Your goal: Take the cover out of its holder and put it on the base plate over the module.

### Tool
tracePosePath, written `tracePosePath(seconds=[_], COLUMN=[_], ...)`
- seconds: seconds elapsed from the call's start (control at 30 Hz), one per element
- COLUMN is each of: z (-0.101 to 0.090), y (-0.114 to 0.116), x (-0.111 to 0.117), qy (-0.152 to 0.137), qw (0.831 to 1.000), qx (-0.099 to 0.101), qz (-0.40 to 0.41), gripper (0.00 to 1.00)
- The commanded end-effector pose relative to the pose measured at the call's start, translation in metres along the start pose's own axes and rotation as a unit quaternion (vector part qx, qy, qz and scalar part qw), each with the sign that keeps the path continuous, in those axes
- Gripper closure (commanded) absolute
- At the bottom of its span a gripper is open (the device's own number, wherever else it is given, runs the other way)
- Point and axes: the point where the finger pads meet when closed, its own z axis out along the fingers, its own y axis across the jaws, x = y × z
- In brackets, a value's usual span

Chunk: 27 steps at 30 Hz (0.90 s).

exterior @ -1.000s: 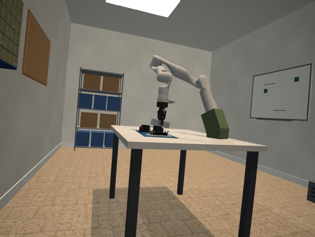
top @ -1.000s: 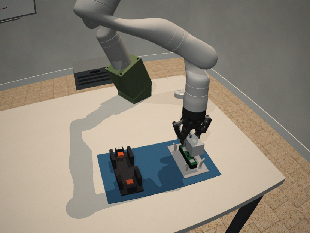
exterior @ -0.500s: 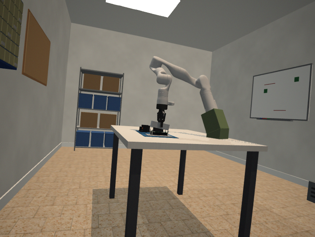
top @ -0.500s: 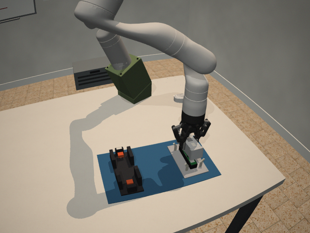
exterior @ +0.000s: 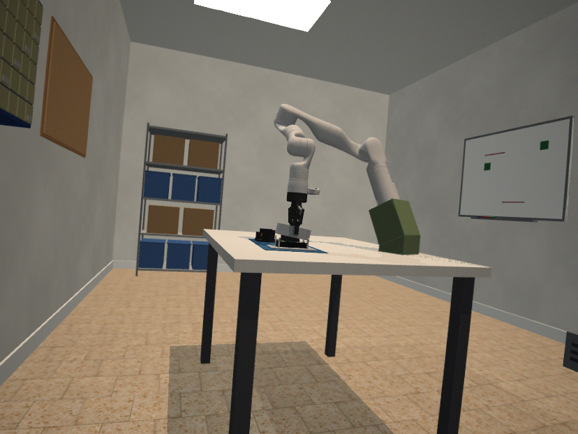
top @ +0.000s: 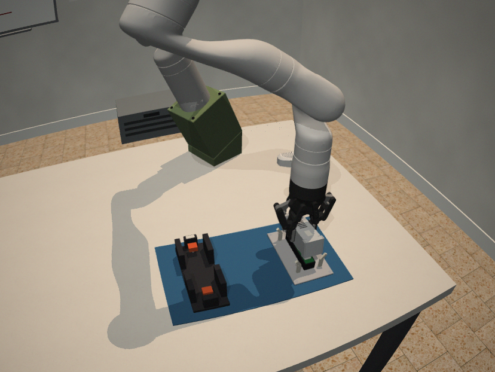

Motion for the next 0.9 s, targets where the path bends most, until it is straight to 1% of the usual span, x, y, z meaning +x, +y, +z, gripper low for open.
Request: tracePosePath(seconds=[0.0,0.63,0.87], z=[-0.0005,-0.0016,0.0077], y=[0.0006,0.0007,0.0007], x=[-0.0002,-0.0002,-0.0003], qy=[0.000,0.000,0.000], qw=[1.000,1.000,1.000], qx=[0.000,0.000,0.000], qz=[0.000,0.000,0.000], gripper=[1.00,1.00,1.00])
